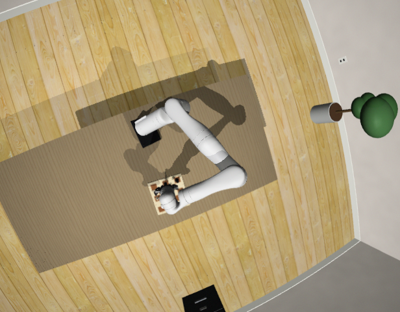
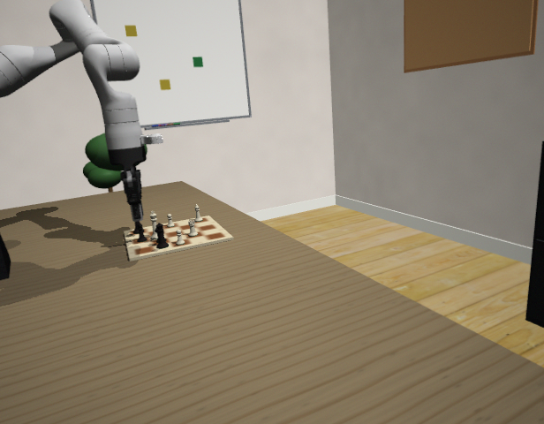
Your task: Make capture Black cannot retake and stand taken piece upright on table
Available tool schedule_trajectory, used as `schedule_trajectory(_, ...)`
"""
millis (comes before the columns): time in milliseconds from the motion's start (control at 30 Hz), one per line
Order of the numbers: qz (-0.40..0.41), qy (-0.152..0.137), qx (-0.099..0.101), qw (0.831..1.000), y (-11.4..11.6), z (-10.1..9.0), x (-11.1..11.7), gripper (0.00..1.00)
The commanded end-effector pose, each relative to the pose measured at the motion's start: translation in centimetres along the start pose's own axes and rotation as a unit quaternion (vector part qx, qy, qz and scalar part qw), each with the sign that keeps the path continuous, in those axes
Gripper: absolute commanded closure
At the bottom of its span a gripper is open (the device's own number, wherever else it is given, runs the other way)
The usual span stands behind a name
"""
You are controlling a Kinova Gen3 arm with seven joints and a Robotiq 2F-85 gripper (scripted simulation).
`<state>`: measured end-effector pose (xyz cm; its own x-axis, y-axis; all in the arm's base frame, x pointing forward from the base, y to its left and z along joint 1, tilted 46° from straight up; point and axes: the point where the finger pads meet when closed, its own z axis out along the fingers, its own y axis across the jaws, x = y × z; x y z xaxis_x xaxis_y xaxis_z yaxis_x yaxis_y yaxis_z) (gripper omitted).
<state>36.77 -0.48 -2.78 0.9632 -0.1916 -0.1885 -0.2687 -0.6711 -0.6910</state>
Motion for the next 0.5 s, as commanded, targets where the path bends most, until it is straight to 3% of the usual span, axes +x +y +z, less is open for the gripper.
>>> schedule_trajectory(0, 0.000, 0.001, 0.000, 1.000, 0.02, -0.08, 0.04, 0.63)
schedule_trajectory(467, 0.000, 0.001, 0.000, 1.000, 0.02, 0.15, 0.05, 0.63)
